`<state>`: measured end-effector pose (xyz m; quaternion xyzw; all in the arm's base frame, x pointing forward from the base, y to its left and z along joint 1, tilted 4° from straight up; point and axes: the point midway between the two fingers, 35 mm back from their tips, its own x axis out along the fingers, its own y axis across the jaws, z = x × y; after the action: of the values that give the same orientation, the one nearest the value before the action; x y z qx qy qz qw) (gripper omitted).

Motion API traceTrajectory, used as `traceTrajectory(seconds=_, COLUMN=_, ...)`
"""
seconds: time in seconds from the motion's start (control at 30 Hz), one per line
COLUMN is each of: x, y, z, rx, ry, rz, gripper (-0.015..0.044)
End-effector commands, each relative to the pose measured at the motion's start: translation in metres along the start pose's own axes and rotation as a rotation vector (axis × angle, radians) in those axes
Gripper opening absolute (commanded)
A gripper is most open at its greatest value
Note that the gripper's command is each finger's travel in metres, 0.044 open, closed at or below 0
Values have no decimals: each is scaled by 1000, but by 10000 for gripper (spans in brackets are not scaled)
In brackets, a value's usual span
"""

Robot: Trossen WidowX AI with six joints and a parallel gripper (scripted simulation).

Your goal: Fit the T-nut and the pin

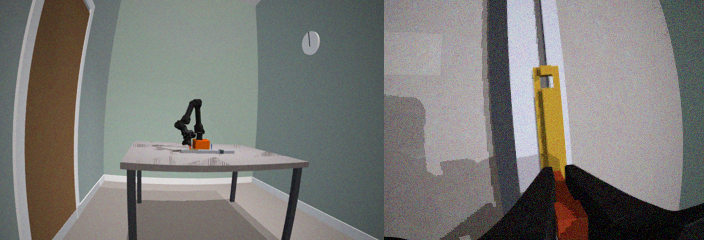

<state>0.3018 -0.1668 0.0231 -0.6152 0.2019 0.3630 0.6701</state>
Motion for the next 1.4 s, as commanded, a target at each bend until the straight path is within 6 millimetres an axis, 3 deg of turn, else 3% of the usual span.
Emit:
traceTrajectory(seconds=0.0, x=0, y=-1, z=-1, rx=7, ry=2, rz=11, gripper=-150)
traceTrajectory(seconds=1.37, x=1, y=-6, z=-2, rx=39, ry=2, rz=123, gripper=-150)
